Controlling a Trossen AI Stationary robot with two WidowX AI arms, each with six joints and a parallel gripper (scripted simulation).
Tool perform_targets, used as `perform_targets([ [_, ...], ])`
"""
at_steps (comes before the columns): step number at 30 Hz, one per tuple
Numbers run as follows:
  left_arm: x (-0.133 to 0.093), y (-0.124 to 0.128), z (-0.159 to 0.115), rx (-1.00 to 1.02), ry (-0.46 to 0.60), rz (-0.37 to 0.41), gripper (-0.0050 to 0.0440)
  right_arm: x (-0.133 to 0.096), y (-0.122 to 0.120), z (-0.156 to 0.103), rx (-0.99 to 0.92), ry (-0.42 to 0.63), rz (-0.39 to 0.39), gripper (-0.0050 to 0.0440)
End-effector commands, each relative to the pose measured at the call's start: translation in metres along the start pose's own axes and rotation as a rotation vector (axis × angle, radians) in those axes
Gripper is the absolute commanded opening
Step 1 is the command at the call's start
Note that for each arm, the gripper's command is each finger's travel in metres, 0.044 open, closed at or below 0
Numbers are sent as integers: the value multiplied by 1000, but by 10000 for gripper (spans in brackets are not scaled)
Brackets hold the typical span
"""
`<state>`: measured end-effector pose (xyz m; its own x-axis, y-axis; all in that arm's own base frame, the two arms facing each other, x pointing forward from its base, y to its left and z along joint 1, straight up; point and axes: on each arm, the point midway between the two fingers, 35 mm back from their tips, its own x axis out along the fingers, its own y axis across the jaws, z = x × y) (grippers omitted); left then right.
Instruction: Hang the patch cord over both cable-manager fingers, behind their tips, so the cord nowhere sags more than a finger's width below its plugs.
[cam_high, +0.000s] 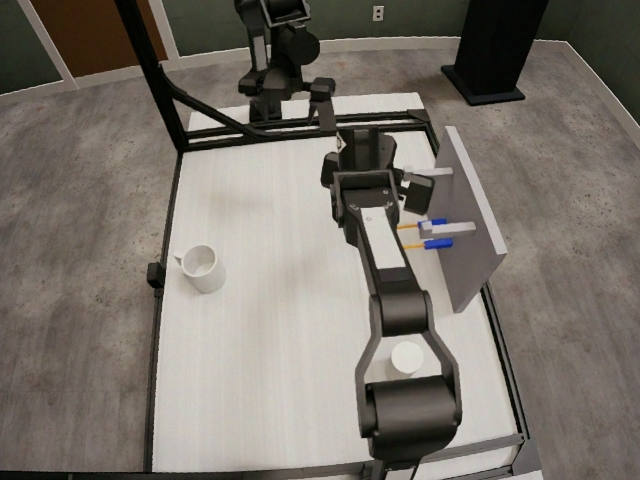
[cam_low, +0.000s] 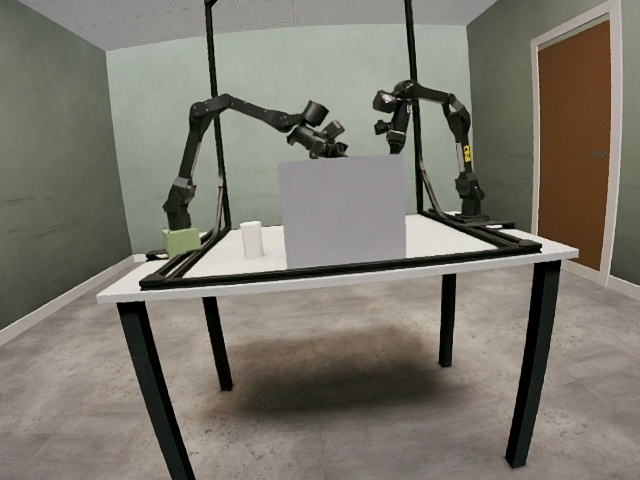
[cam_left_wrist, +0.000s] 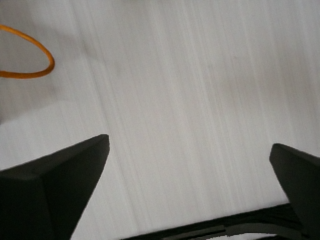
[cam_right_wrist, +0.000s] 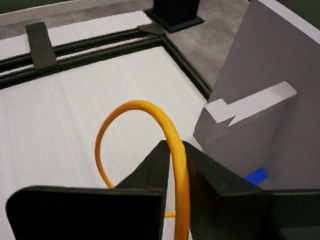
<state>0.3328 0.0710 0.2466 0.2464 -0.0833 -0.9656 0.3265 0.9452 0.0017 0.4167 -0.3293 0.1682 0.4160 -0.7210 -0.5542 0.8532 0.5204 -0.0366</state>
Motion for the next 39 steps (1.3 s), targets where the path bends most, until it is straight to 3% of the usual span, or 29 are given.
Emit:
perform_targets([
  [1, -7, -1, -1, 3, -17, 11, 440, -12, -4, 20, 33, -34, 10, 25],
  [39, -7, -1, -1, 3, -17, 11, 440, -16, -13, 25, 66, -15, 8, 25],
])
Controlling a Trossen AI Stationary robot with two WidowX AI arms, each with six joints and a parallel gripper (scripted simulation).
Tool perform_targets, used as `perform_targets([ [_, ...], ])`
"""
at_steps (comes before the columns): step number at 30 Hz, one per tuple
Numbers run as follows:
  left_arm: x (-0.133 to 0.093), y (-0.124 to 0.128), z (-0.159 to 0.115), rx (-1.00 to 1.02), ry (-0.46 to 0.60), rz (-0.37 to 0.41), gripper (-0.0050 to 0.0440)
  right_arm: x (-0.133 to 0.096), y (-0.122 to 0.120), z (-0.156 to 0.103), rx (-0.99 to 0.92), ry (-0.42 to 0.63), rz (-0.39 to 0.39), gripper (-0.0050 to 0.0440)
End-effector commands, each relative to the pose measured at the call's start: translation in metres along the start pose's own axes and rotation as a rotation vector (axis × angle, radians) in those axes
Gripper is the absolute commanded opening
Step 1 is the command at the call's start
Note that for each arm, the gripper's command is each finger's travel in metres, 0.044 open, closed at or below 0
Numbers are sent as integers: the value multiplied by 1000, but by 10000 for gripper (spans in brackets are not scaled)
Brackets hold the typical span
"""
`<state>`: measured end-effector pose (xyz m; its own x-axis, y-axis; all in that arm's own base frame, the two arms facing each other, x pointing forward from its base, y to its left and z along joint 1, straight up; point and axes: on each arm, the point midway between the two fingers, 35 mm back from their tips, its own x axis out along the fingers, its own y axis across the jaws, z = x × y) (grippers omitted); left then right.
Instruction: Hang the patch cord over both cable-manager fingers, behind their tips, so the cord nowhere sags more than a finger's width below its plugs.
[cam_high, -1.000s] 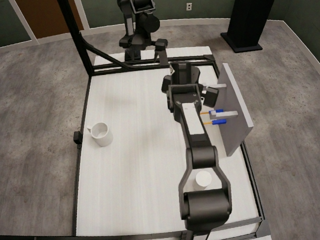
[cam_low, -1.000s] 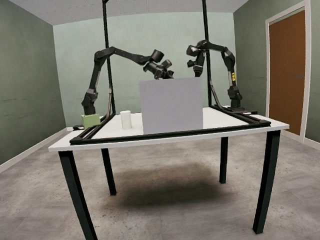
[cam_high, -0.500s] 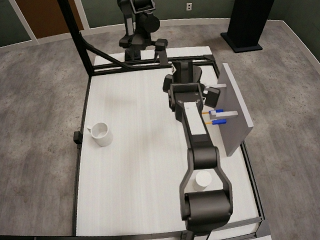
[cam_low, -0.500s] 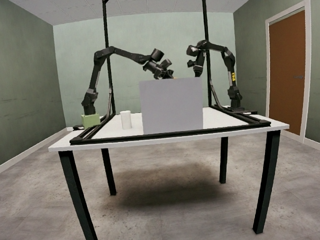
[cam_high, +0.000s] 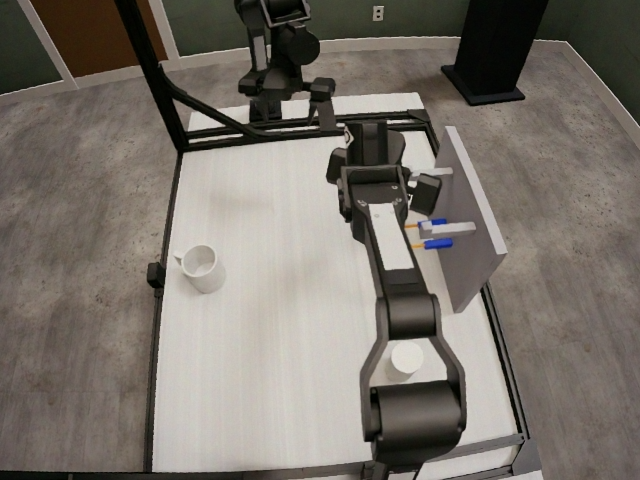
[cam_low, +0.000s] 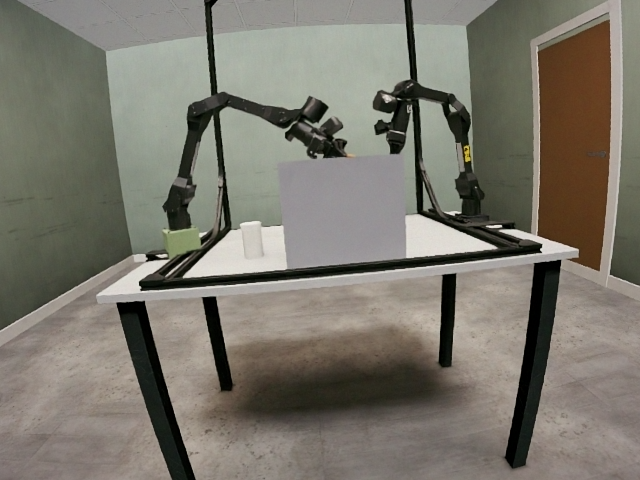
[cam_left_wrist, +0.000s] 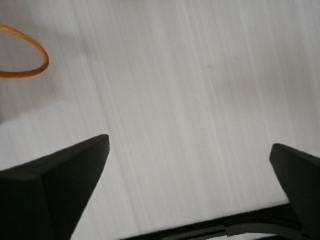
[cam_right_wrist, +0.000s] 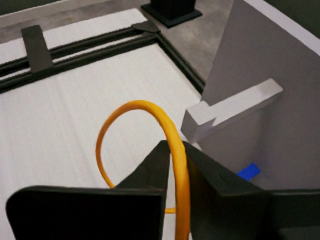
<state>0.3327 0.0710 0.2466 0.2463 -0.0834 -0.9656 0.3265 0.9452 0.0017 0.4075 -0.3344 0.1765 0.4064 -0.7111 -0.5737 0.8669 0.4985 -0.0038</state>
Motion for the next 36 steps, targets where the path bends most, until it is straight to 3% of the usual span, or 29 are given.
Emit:
perform_targets([
  [1, -7, -1, -1, 3, -17, 11, 440, -12, -1, 18, 25, -39, 11, 25],
  [36, -7, -1, -1, 3, -17, 11, 440, -11, -4, 11, 16, -24, 7, 25],
])
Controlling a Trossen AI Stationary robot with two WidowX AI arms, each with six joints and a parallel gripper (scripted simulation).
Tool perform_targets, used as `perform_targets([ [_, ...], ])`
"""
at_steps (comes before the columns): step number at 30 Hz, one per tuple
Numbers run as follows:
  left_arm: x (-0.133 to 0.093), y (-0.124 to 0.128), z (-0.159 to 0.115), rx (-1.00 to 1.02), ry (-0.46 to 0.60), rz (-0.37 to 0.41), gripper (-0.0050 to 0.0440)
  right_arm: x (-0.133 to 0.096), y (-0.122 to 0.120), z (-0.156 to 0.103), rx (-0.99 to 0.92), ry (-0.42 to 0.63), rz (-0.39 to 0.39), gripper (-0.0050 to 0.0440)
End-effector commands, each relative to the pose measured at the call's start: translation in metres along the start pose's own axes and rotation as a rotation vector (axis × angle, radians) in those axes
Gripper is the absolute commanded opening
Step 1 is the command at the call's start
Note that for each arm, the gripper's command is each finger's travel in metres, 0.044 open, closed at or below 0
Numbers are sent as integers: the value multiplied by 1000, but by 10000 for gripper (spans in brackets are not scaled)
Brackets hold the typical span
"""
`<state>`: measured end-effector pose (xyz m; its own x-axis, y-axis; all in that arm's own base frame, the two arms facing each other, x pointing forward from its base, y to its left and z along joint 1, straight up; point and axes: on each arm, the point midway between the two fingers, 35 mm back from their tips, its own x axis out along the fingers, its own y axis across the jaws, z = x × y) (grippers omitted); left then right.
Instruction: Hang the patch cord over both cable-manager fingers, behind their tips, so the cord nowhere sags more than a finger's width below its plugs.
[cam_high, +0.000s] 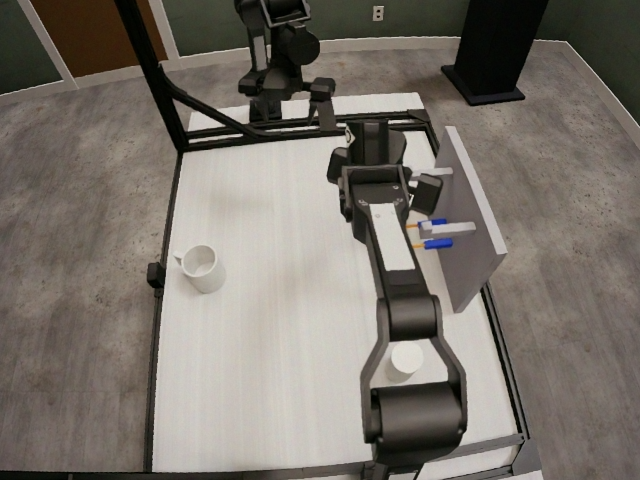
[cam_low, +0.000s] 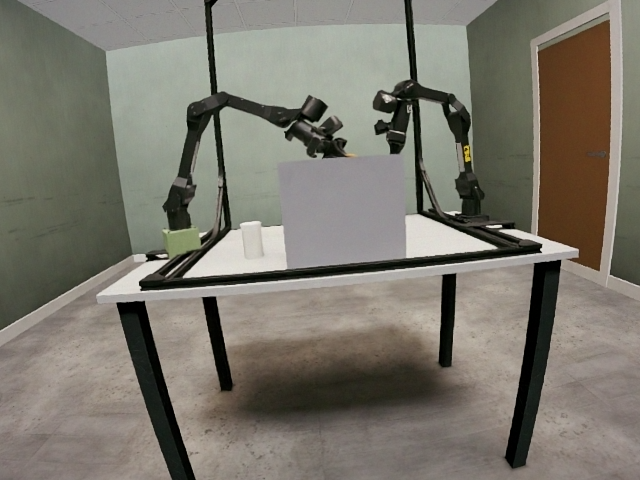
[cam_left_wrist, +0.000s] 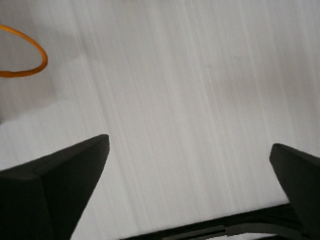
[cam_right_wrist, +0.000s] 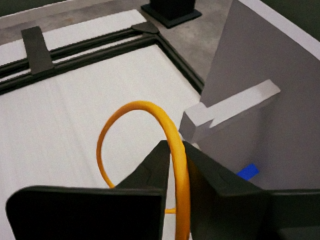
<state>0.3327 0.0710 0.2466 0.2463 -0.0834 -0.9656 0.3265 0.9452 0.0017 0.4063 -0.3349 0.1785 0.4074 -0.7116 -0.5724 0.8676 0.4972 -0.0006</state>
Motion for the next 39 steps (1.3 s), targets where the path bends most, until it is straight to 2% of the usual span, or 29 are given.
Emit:
perform_targets([
  [1, -7, -1, -1, 3, -17, 11, 440, -9, -3, 9, 13, -23, 7, 25],
  [39, -7, -1, -1, 3, -17, 11, 440, -16, -21, 4, 10, -25, 8, 25],
])
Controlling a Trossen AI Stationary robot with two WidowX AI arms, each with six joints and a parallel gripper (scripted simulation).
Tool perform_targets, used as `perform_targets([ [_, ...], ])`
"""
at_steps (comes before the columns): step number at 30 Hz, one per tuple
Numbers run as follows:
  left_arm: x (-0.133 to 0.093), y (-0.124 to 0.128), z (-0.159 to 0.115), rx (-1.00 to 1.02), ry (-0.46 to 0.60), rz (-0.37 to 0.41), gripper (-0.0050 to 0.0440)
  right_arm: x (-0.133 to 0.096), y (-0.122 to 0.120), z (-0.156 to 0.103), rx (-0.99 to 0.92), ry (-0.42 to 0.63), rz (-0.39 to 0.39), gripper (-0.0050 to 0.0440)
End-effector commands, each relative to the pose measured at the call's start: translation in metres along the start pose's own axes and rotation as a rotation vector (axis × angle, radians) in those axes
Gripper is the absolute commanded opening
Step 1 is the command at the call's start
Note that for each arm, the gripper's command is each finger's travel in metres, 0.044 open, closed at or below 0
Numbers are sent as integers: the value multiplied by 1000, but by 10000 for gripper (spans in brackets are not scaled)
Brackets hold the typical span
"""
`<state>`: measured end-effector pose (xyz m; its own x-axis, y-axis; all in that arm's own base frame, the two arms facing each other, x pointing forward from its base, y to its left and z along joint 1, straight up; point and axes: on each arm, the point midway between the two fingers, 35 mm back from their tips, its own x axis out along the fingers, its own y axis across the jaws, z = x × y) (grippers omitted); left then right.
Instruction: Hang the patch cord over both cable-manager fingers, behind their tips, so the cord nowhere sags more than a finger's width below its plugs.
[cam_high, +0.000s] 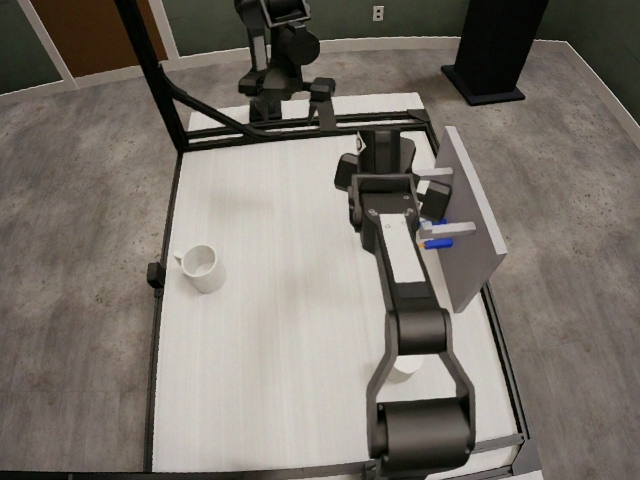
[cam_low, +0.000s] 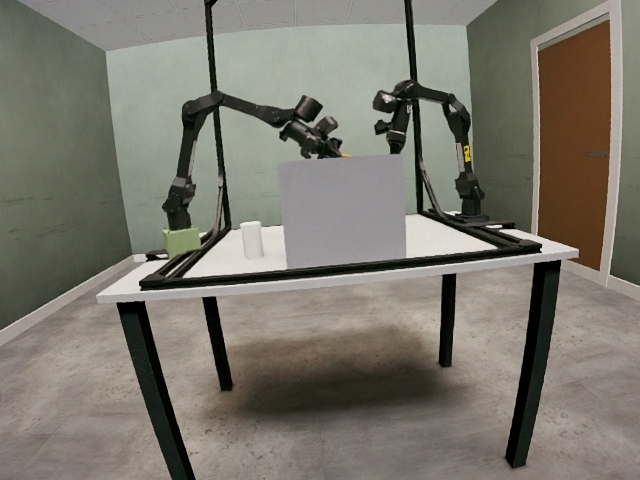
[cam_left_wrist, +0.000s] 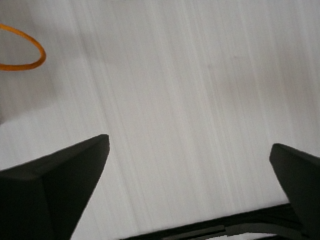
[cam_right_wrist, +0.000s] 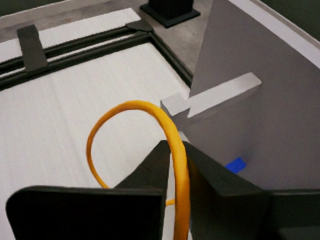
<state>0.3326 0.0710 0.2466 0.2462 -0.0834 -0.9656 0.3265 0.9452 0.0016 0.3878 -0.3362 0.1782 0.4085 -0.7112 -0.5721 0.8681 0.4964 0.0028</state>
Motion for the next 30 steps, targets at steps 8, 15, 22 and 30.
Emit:
perform_targets([
  [8, -7, -1, -1, 3, -17, 11, 440, -12, -11, 6, 6, -25, 7, 25],
  [15, -7, -1, -1, 3, -17, 11, 440, -14, -15, 5, 6, -25, 6, 25],
  [22, -7, -1, -1, 3, -17, 11, 440, -16, -21, 2, 5, -24, 6, 25],
  [30, -7, -1, -1, 3, -17, 11, 440, -18, -26, -1, 5, -24, 6, 25],
])
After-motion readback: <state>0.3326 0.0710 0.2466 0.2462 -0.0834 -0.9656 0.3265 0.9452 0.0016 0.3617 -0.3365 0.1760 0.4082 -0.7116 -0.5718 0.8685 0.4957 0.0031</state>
